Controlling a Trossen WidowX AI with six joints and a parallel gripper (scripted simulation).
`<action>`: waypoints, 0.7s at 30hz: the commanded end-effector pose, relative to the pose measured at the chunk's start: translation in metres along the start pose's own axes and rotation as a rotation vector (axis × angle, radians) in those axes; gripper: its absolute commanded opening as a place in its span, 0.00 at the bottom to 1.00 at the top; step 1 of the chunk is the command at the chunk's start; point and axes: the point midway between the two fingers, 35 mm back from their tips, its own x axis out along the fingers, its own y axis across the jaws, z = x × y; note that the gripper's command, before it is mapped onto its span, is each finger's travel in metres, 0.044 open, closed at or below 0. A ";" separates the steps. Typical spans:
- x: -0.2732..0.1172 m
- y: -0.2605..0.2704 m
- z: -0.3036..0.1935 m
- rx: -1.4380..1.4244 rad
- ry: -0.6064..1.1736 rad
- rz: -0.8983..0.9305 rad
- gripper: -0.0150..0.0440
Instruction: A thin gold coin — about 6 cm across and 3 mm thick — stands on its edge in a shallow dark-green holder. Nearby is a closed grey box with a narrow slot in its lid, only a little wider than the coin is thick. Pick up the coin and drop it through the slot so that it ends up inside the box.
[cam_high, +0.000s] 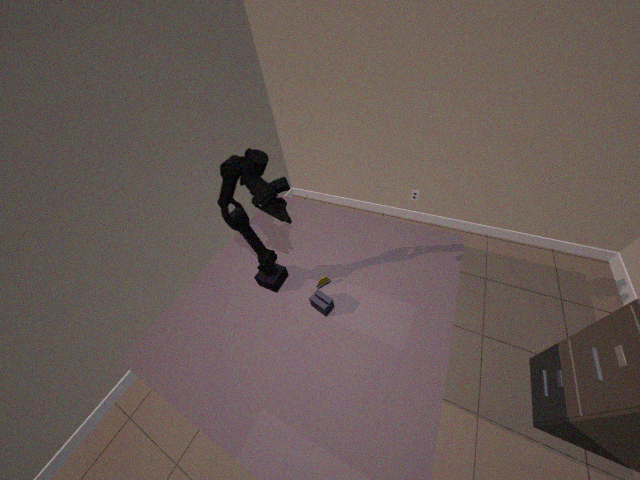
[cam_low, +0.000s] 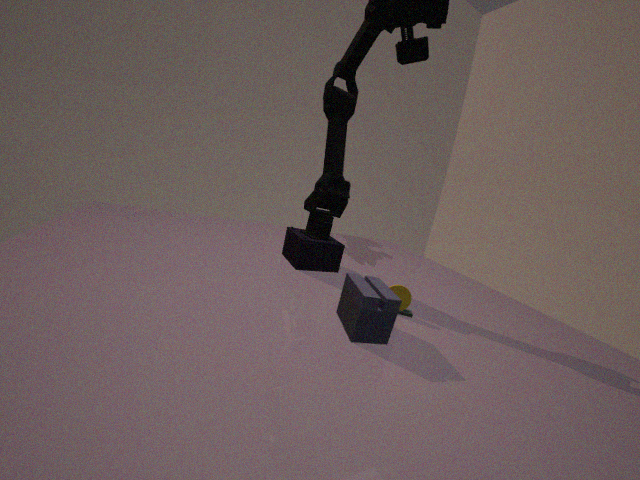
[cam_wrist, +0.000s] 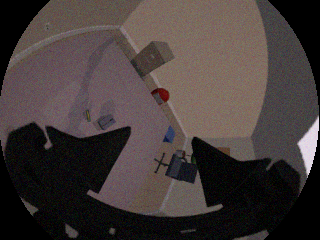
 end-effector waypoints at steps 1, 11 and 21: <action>0.002 0.001 0.001 -0.002 0.001 0.007 0.89; 0.125 0.110 0.022 -0.119 0.093 0.379 0.53; 0.194 0.259 -0.012 -0.216 0.225 0.748 0.53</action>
